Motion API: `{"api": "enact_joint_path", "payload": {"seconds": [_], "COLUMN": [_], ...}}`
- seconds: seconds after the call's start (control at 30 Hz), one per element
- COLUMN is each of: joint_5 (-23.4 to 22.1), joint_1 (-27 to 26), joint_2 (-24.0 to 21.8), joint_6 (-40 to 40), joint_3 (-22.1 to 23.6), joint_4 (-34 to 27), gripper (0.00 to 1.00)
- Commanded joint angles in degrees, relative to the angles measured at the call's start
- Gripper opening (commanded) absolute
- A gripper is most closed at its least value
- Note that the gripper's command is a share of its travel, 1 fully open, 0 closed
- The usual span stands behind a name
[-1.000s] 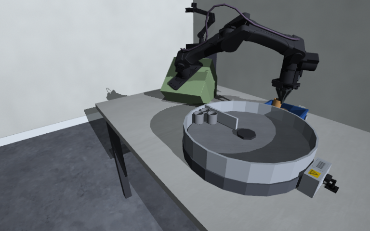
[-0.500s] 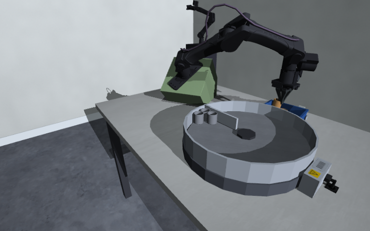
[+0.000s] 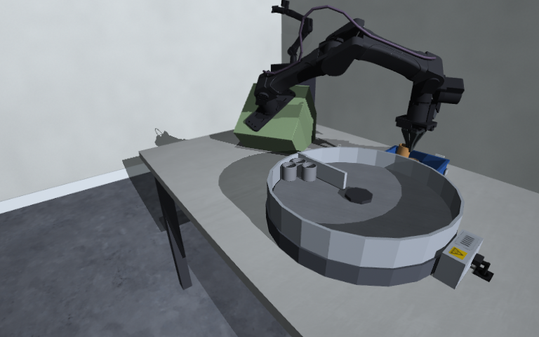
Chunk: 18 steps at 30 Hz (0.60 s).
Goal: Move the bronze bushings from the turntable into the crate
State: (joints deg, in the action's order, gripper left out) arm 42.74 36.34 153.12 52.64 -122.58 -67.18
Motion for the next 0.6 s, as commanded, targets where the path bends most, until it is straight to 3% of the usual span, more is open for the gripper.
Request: {"api": "enact_joint_path", "payload": {"seconds": [0.0,0.57], "joint_5": [-0.7,-0.5], "joint_1": [2.4,2.0], "joint_2": [-2.4,-2.3], "joint_6": [0.3,0.8], "joint_3": [-0.9,1.1], "joint_4": [1.1,1.4], "gripper": [0.0,0.0]}}
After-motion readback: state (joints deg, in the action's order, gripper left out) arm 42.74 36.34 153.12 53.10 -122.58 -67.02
